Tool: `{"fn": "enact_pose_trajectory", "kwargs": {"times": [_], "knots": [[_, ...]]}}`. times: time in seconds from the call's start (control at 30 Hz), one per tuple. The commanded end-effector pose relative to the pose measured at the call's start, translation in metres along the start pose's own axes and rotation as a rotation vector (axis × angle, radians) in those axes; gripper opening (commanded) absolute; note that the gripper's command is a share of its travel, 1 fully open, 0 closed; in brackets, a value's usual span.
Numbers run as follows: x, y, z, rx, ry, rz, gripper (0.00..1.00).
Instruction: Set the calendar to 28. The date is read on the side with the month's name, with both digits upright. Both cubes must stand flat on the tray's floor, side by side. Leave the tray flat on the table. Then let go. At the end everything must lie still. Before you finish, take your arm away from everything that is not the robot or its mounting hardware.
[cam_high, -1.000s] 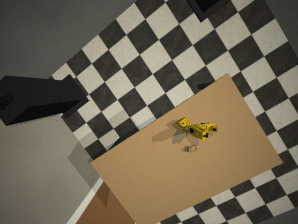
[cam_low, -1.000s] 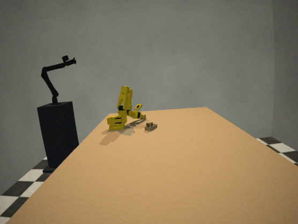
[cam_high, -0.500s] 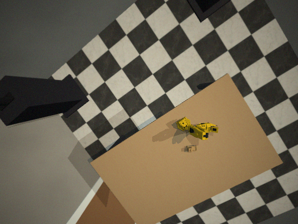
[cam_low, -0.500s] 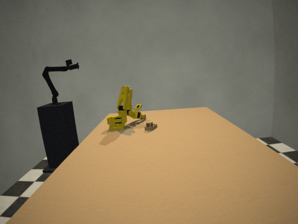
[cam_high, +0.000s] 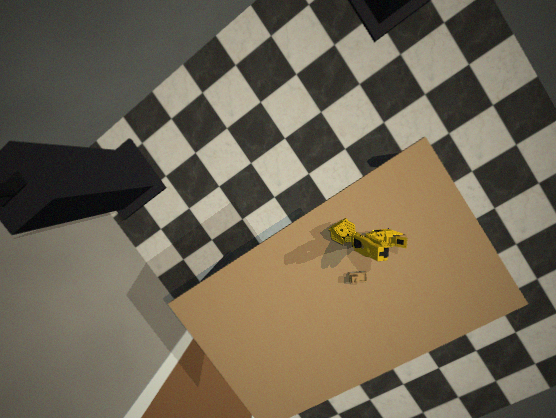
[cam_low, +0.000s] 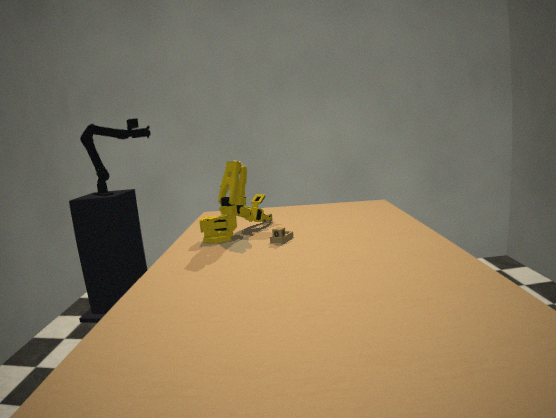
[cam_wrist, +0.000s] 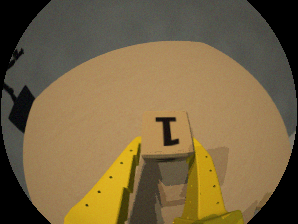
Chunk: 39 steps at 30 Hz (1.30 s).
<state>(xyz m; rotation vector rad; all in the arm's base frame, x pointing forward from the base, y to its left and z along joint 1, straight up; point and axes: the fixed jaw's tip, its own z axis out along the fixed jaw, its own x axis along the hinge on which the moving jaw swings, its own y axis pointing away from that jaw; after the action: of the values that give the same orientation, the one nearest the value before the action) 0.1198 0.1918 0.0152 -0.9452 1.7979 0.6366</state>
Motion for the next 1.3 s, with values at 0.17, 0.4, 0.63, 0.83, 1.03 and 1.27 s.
{"fn": "enact_pose_trajectory", "kwargs": {"times": [0.17,0.4,0.63,0.83,1.03,1.27], "knots": [[-0.008,-0.001,0.002,0.005,-0.043,-0.005,0.25],[-0.008,-0.001,0.002,0.005,-0.043,-0.005,0.31],[-0.008,-0.001,0.002,0.005,-0.043,-0.005,0.35],[-0.008,-0.001,0.002,0.005,-0.043,-0.005,0.36],[-0.011,-0.001,0.002,0.005,-0.043,-0.005,0.36],[-0.029,-0.001,-0.001,0.005,-0.043,-0.005,0.36]]}}
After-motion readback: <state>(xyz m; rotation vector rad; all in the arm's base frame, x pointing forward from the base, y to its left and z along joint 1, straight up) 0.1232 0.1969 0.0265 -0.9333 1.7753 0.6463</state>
